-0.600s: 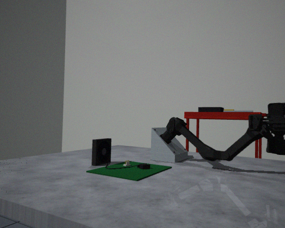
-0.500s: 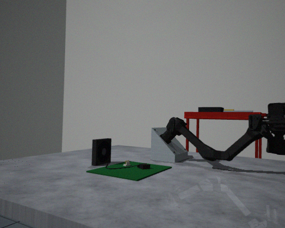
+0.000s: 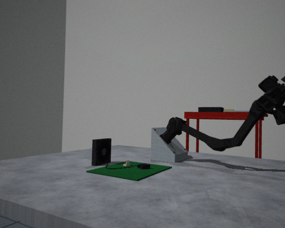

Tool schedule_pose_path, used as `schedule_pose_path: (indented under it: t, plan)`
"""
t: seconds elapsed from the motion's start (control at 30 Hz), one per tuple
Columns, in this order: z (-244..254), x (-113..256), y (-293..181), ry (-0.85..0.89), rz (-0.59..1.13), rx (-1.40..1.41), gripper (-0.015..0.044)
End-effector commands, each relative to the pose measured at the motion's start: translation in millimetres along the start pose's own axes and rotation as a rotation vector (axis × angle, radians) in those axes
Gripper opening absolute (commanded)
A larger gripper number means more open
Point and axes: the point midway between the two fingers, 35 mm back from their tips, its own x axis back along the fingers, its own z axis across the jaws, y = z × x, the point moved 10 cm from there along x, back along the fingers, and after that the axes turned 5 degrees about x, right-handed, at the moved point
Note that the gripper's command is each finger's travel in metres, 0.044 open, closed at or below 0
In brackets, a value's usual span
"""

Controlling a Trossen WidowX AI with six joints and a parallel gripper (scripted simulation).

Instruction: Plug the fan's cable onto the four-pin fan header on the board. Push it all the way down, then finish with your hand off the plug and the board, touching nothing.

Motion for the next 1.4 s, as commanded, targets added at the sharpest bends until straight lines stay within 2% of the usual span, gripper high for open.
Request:
schedule_pose_path:
  t: [0.0,0.2,0.37,0.5,0.6,0.83,0.97,1.1,1.23,1.37]
  plan:
    - [29.9,10.4,60.5,0.059,0.015,-0.408,0.021]
    - [53.2,18.0,149.8,0.088,0.046,-0.987,0.021]
    - [51.6,11.4,224.7,0.082,0.05,-1.476,0.021]
    - [36.4,-2.7,281.3,0.057,0.025,-1.87,0.021]
    - [24.8,-6.5,300.4,0.113,0.004,-2.082,0.021]
    - [-32.5,-46.8,375.0,0.049,-0.177,-2.717,0.021]
    - [-74.0,-72.2,402.3,0.016,-0.354,-3.036,0.021]
    - [-122.6,-98.8,419.8,-0.003,-0.616,-3.332,0.021]
    - [-173.3,-123.7,425.2,0.003,-0.964,-3.563,0.021]
    - [-224.3,-145.6,419.7,0.051,-1.404,-3.7,0.021]
